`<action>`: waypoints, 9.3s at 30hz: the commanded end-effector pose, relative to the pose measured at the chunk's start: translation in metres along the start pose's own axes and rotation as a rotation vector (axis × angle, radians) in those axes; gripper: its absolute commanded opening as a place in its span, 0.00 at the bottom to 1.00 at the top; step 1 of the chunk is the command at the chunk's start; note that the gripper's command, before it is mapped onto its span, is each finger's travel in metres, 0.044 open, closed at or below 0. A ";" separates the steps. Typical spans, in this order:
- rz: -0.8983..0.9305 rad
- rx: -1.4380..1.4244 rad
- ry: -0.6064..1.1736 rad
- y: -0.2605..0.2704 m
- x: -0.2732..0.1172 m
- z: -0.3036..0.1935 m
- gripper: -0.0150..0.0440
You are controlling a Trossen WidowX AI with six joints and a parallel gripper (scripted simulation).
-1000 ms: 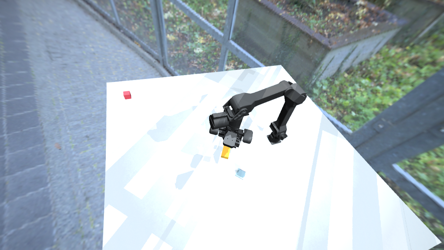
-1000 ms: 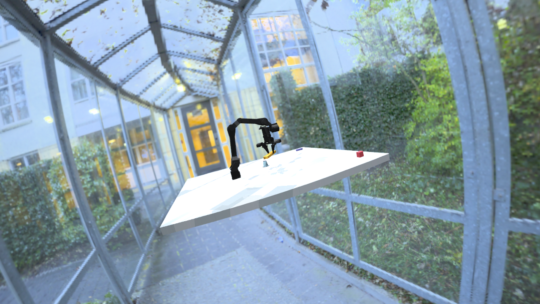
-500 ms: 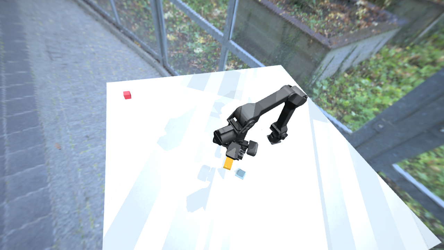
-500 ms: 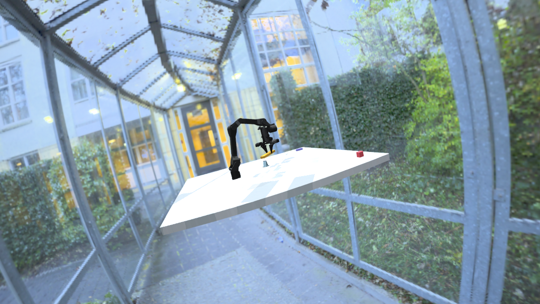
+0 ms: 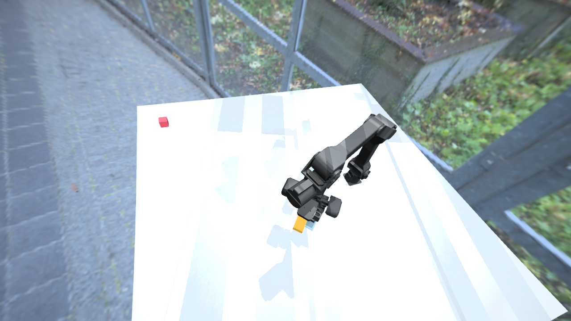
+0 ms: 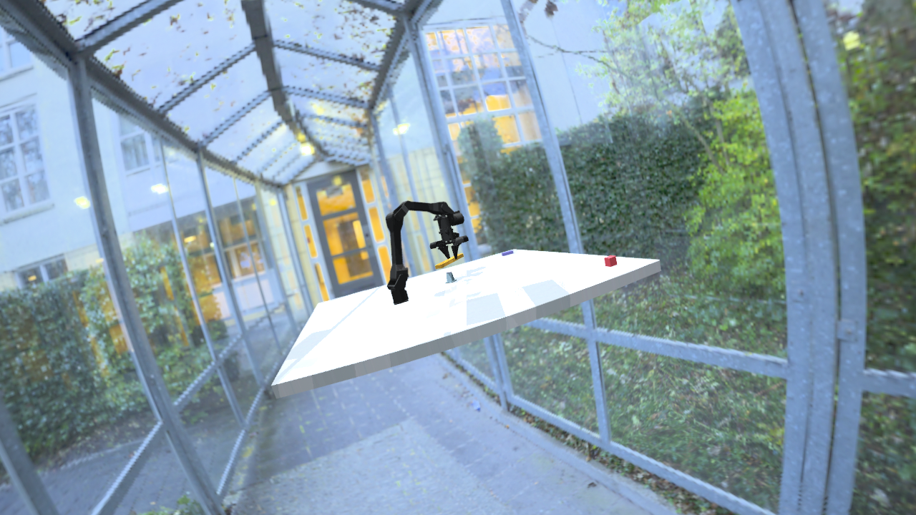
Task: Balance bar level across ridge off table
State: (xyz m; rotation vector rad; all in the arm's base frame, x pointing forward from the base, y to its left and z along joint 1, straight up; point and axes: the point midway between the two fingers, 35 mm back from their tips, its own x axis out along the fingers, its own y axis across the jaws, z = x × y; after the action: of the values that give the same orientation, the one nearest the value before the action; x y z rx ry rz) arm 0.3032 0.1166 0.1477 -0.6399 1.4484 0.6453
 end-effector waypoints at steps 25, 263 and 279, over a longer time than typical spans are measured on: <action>-0.002 0.073 -0.003 0.035 0.020 0.025 0.25; -0.003 0.073 -0.003 0.034 0.050 0.024 0.25; -0.003 0.073 -0.003 0.034 0.049 0.024 0.25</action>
State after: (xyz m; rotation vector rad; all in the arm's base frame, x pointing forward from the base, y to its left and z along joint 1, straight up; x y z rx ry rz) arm 0.2960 0.1583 0.0984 -0.5810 1.4600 0.5880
